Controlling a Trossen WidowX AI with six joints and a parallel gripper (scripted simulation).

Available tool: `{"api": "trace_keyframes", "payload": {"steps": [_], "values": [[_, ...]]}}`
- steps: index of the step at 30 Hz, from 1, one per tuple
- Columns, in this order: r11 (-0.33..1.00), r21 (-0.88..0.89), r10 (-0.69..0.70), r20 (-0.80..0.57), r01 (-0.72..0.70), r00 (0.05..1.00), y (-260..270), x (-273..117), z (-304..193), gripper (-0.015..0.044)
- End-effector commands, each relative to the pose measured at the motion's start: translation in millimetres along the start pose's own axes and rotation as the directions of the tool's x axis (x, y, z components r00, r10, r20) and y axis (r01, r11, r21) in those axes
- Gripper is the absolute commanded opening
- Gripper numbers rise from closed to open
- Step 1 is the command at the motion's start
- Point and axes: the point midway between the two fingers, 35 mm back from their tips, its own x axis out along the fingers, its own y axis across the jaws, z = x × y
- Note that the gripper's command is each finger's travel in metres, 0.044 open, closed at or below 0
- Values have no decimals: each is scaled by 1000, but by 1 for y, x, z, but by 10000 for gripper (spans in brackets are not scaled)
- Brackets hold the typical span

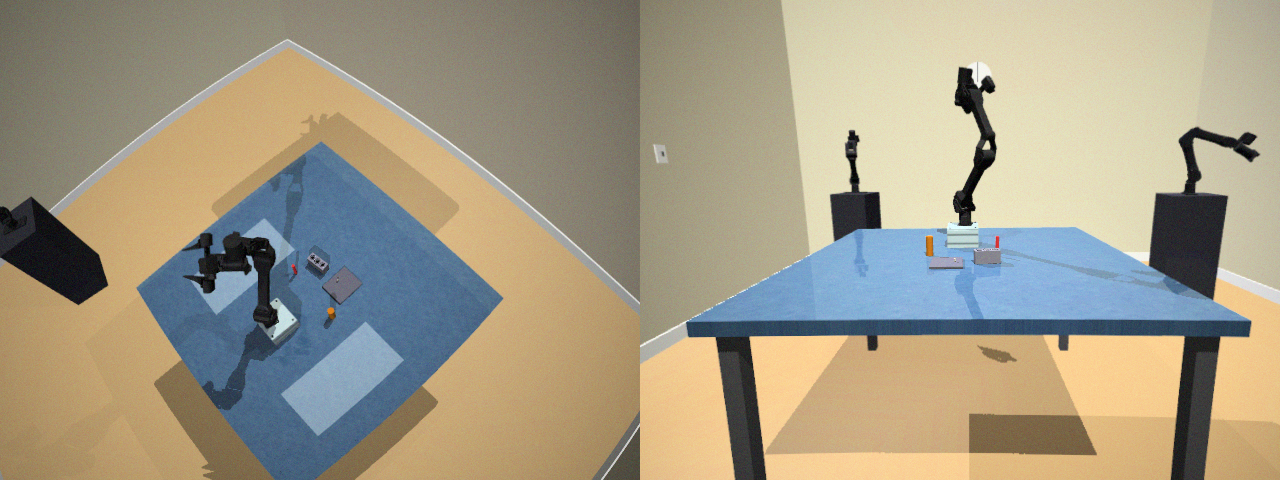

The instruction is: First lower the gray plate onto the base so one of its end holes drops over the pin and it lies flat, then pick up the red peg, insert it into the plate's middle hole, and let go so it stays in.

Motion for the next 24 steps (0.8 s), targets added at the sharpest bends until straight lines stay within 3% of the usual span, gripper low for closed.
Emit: {"api": "trace_keyframes", "payload": {"steps": [1, 5, 12, 24], "values": [[1000, 0, 0, 0, 0, 1000, 0, 0, 0, 426], [998, 15, 62, 38, -63, 997, 17, 1, 9, 440], [921, 51, 367, 211, -386, 906, 102, -18, 49, 440], [532, -31, 791, 375, -846, 484, 227, -135, 82, 440]]}}
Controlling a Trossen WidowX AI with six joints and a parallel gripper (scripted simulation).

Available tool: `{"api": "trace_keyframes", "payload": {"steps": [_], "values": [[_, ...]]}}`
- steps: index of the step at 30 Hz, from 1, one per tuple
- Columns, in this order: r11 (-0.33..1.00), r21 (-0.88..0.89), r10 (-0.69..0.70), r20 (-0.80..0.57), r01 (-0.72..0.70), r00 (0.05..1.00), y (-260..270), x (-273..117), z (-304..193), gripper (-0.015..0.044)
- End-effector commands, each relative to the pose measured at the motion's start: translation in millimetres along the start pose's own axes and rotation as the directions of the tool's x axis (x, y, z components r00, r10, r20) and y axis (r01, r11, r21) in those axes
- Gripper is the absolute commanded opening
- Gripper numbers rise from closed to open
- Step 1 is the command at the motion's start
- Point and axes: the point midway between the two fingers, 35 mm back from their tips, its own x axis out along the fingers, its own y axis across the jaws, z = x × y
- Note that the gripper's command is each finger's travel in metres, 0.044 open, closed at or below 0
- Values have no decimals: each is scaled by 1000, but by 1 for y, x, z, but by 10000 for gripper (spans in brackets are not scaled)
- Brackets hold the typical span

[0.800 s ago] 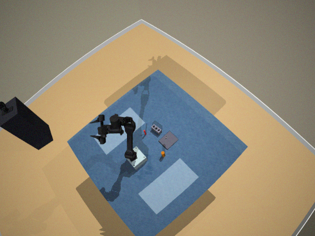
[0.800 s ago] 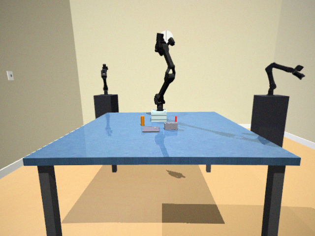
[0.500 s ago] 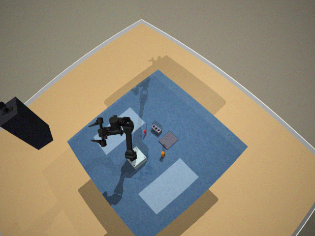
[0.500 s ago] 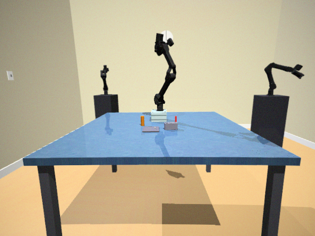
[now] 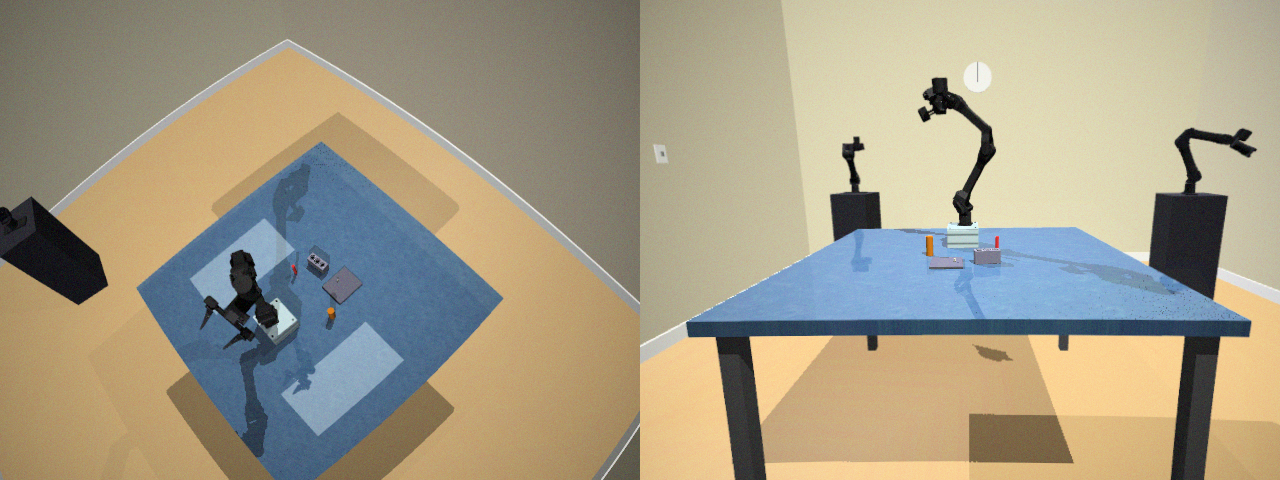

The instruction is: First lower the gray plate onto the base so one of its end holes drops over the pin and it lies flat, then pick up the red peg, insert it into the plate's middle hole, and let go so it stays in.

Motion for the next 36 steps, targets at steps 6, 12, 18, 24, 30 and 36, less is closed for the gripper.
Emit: {"api": "trace_keyframes", "payload": {"steps": [6, 12, 18, 24, 30, 36], "values": [[871, 86, 480, 54, -483, 875, 143, -40, 7, 440], [668, 119, 738, 28, -735, 675, 222, -105, -5, 440], [431, 141, 902, -51, -891, 428, 276, -188, -32, 440], [226, 115, 965, -160, -967, 206, 302, -276, -71, 440], [89, 132, 964, -260, -987, 52, 306, -340, -108, 440], [-51, 186, 900, -417, -981, -126, 289, -422, -168, 440]]}}
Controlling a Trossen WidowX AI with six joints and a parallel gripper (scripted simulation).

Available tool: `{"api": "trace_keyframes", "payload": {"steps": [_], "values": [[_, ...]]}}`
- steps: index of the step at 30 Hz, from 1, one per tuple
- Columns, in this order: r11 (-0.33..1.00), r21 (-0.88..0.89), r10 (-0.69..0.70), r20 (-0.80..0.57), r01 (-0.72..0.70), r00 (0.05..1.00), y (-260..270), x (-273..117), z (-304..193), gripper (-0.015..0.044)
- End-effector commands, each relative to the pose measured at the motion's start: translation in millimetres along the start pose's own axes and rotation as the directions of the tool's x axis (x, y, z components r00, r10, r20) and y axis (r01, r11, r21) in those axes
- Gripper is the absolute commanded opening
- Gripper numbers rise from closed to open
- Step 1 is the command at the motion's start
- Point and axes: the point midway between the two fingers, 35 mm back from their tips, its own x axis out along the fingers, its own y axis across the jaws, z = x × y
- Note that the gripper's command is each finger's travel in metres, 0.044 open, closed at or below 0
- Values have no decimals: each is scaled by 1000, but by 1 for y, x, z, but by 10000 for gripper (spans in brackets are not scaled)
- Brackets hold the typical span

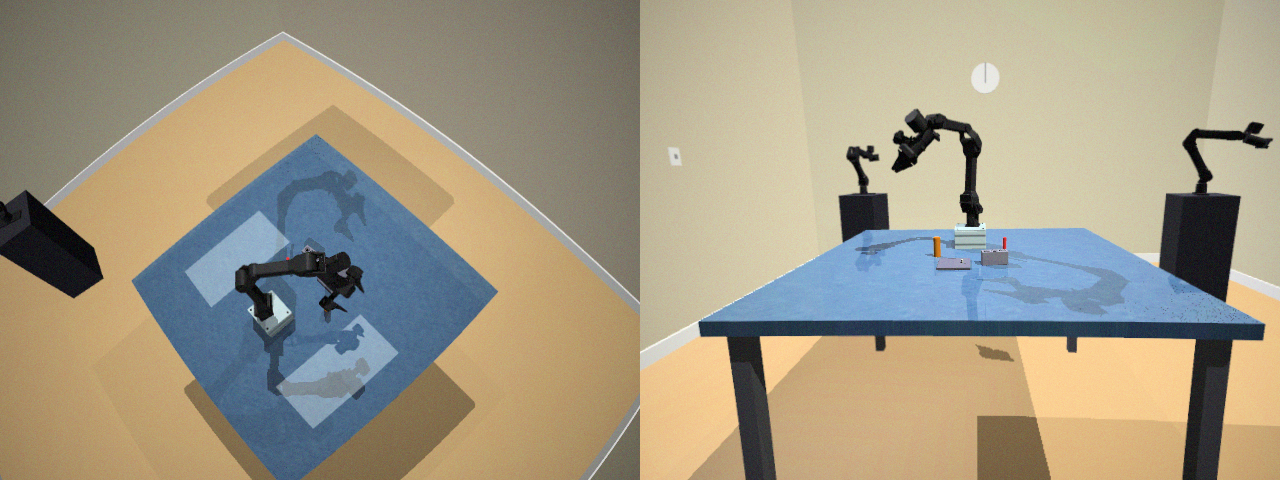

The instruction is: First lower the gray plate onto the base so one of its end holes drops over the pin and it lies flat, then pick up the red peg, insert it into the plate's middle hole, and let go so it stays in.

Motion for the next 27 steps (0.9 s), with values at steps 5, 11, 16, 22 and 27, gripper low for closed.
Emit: {"api": "trace_keyframes", "payload": {"steps": [5, 11, 16, 22, 27], "values": [[991, 21, 130, -289, -129, 948, 80, -7, -117, 440], [991, 29, 126, -477, -128, 870, 111, -31, -207, 440], [997, 5, 67, -605, -80, 793, 118, -60, -283, 440], [998, -67, -61, -709, 18, 703, 103, -99, -370, 440], [995, -91, -98, -723, 47, 684, 97, -109, -389, 440]]}}
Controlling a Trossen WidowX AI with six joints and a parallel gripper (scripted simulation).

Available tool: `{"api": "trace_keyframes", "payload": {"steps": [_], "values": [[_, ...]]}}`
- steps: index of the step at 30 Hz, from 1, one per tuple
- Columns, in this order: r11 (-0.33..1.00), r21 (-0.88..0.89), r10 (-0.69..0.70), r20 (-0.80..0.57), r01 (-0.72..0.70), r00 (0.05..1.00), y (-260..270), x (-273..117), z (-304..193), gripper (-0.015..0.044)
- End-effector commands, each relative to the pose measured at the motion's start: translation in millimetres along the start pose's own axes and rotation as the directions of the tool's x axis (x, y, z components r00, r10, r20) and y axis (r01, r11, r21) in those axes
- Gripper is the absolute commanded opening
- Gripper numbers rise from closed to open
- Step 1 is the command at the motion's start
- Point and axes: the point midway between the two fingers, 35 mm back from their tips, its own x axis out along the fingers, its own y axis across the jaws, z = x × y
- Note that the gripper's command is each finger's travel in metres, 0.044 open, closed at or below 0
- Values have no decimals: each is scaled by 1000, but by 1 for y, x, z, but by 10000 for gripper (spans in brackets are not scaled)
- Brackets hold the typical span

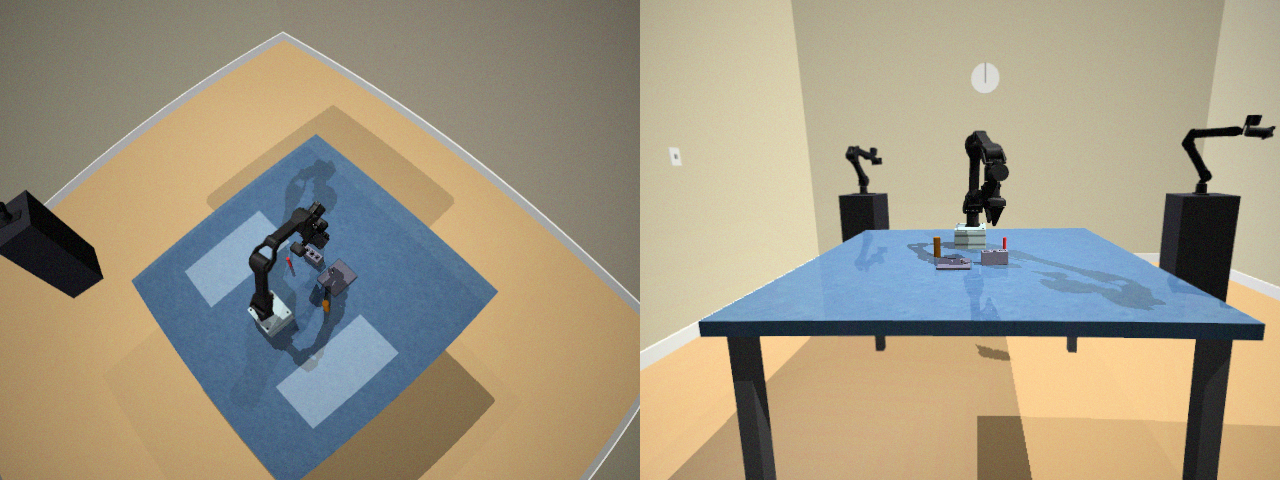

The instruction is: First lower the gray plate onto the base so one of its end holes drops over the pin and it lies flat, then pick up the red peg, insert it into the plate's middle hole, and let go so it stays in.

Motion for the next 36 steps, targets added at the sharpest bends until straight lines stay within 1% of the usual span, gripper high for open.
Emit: {"api": "trace_keyframes", "payload": {"steps": [1, 4, 5, 8, 9, 15, 19, 24, 36], "values": [[999, 22, -31, -23, 31, 999, -5, 5, -15, 440], [999, 22, -31, -23, 31, 999, -5, 8, -15, 440], [999, 22, -31, -24, 31, 999, -5, 16, -15, 440], [999, 23, -31, -24, 32, 999, -7, 60, -16, 440], [999, 22, -31, -23, 31, 999, -7, 68, -16, 440], [999, 22, -31, -23, 31, 999, -6, 70, -15, 440], [999, 22, -31, -22, 31, 999, -6, 85, -15, 440], [999, 22, -31, -22, 31, 999, -6, 87, -15, 440], [999, 22, -31, -22, 31, 999, -6, 106, -15, 440]]}}
